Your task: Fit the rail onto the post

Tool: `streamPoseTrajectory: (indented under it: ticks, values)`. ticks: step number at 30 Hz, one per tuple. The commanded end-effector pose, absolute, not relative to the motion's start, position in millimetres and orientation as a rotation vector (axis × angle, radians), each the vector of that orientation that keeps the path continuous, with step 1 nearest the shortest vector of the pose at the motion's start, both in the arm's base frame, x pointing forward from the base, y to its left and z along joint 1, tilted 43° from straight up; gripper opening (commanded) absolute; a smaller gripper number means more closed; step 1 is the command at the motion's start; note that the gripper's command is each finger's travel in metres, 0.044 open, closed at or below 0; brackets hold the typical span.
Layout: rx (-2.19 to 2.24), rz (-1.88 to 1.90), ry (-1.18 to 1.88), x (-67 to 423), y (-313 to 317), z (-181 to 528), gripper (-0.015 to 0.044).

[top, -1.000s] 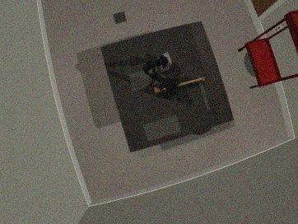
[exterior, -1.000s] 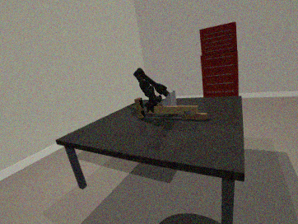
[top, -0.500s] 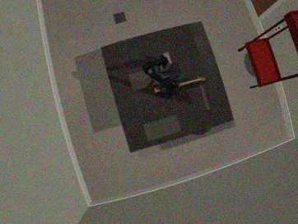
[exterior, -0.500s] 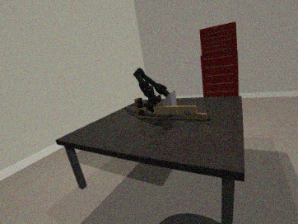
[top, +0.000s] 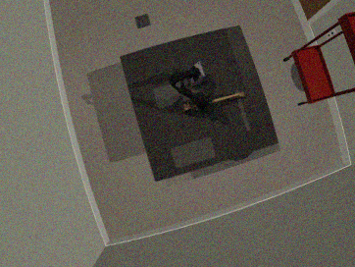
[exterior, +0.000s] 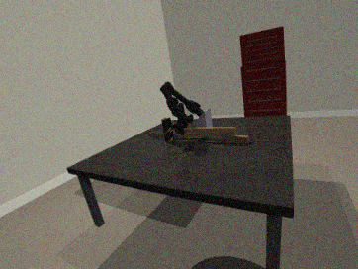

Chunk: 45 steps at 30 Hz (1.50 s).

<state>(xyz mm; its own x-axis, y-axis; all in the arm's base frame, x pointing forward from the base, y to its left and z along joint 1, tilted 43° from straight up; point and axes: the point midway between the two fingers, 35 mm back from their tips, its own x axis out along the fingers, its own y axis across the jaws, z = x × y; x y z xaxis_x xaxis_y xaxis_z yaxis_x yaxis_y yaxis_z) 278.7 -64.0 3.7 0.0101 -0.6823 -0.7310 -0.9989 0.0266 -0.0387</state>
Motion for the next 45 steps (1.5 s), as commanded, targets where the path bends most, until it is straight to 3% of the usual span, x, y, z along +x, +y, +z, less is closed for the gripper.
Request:
streamPoseTrajectory:
  ticks: [1, 45]
  values:
    - [-1.72, 0.706, 1.729, 279.0, -65.0, 5.4, 0.0]
    - [-1.72, 0.705, 1.729, 278.3, -75.1, 15.0, 0.0]
